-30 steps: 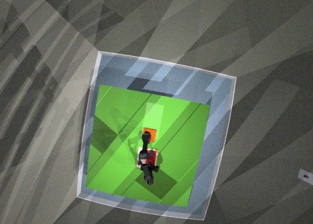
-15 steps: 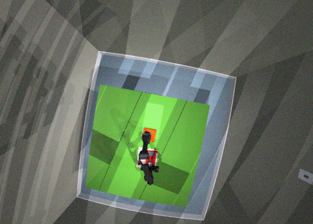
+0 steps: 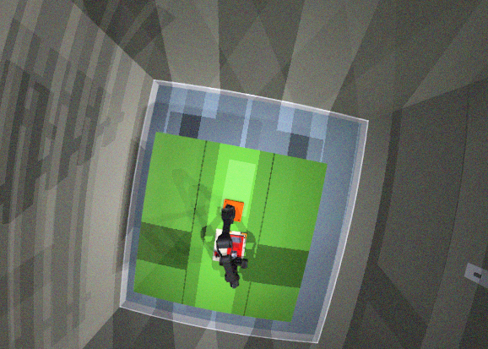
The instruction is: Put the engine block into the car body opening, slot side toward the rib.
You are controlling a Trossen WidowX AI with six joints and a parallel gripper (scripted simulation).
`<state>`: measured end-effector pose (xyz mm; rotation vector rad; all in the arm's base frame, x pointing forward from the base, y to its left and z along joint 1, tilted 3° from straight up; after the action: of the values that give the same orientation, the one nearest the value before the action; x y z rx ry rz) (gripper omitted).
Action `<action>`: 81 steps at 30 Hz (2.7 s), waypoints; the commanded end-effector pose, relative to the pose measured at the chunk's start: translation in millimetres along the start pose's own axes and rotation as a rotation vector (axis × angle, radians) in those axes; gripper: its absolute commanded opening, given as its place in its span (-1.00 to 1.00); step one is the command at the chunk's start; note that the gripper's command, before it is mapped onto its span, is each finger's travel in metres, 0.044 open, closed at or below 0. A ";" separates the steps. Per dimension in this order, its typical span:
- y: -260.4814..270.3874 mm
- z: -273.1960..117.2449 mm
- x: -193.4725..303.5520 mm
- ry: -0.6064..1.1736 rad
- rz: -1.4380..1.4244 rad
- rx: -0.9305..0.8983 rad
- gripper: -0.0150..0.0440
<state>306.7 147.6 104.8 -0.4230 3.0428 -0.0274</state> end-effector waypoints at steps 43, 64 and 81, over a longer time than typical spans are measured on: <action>0.7 6.3 0.0 0.002 0.008 -0.003 0.04; 0.6 8.6 0.0 0.002 0.005 -0.003 0.04; 0.6 10.4 -0.1 0.002 0.000 -0.003 0.04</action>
<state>307.3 147.8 95.9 -0.4161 3.0437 -0.0271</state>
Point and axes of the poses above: the point midway between the two fingers, 35 mm back from their tips, its own z axis out along the fingers, its own y axis across the jaws, x = y × z, the point moved 2 cm from there along -z, back along the fingers, and after that the axes turned 3 degrees about -z, right-handed, at the moved point
